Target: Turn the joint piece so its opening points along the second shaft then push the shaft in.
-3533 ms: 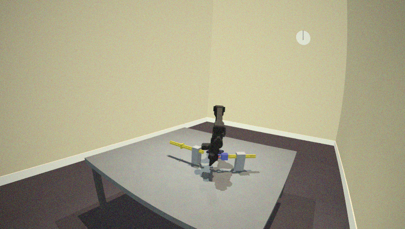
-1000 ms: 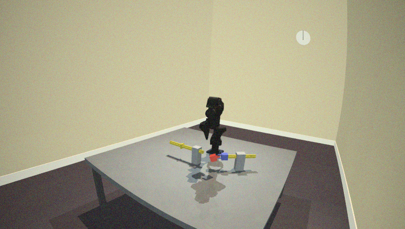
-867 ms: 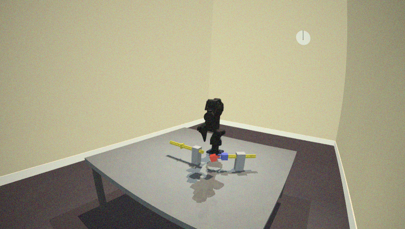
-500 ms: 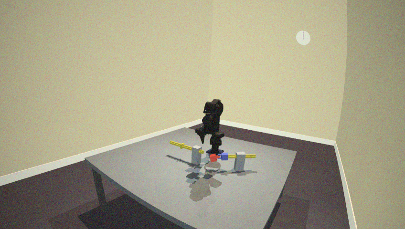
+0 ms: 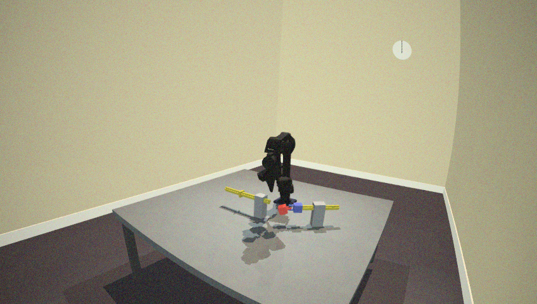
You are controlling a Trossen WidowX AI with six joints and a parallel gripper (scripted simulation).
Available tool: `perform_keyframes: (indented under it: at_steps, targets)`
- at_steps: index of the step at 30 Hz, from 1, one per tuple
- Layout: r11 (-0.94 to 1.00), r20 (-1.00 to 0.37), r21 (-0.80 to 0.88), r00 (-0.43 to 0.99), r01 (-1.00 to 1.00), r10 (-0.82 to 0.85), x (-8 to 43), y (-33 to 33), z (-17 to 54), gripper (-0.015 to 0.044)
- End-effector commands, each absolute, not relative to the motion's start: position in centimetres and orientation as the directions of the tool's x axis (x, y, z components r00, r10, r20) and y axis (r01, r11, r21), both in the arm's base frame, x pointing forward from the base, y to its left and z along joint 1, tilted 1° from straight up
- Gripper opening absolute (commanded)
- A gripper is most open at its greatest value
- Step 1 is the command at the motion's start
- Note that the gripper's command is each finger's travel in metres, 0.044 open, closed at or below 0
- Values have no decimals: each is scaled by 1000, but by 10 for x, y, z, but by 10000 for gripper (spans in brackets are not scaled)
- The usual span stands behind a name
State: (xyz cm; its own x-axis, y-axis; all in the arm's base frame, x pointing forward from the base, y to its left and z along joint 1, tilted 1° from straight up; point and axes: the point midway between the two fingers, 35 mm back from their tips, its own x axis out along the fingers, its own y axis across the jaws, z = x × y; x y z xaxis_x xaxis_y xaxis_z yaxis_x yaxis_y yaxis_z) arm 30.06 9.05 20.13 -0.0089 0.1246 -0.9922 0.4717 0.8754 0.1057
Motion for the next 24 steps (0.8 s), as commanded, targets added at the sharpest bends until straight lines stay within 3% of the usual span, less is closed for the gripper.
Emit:
perform_keyframes:
  at_steps: [1,15,24]
  targets:
    - [799,-987,106,-32,593,154,300,90,196,440]
    - [458,-965,56,-70,887,254,302,86,189,440]
    - [439,-963,52,-71,897,259,303,86,186,440]
